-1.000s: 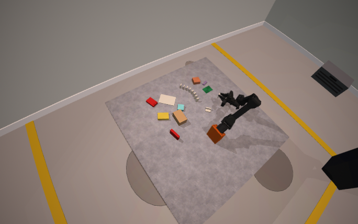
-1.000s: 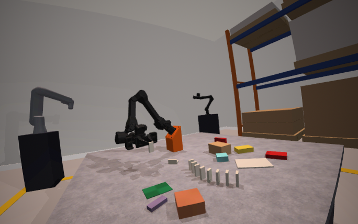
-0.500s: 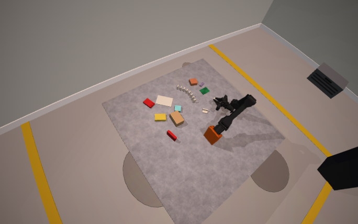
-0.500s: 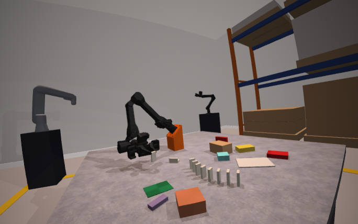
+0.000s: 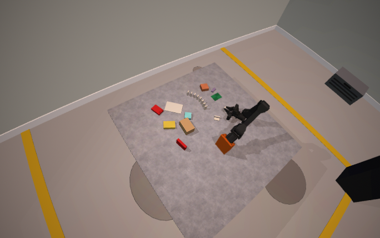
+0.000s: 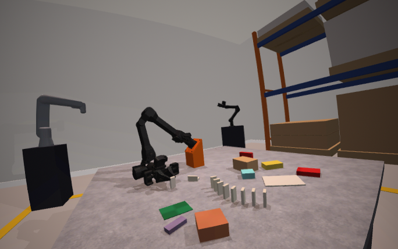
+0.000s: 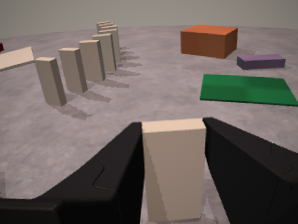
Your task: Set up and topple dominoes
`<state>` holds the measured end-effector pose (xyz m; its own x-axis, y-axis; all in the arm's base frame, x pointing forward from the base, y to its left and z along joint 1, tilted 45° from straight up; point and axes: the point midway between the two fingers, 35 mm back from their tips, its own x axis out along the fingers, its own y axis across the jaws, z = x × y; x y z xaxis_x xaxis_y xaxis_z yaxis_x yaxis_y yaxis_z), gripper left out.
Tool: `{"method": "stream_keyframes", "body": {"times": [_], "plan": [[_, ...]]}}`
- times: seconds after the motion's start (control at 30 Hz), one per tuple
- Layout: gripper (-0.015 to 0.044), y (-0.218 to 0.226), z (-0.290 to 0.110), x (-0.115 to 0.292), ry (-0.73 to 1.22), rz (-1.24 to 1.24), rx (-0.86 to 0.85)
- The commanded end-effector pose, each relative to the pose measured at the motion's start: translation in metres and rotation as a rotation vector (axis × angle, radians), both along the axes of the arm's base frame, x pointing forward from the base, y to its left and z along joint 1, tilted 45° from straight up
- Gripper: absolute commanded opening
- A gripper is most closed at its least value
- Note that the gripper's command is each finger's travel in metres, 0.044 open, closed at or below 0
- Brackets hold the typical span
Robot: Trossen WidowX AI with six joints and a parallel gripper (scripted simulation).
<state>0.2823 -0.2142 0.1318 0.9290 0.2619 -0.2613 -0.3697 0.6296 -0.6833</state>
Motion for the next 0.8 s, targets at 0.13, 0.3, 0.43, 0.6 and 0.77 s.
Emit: {"method": "stream_keyframes", "body": {"times": [0.13,0.3,0.43,0.6,0.77], "plan": [[0.0107,-0.001,0.001,0.001,-0.008,0.004,-0.009],[0.0212,-0.001,0.001,0.001,-0.008,0.004,-0.009],[0.0317,-0.001,0.001,0.001,-0.008,0.004,-0.009],[0.044,-0.001,0.001,0.001,-0.008,0.004,-0.009],[0.044,0.009,0.012,0.0,-0.006,0.004,-0.007]]}}
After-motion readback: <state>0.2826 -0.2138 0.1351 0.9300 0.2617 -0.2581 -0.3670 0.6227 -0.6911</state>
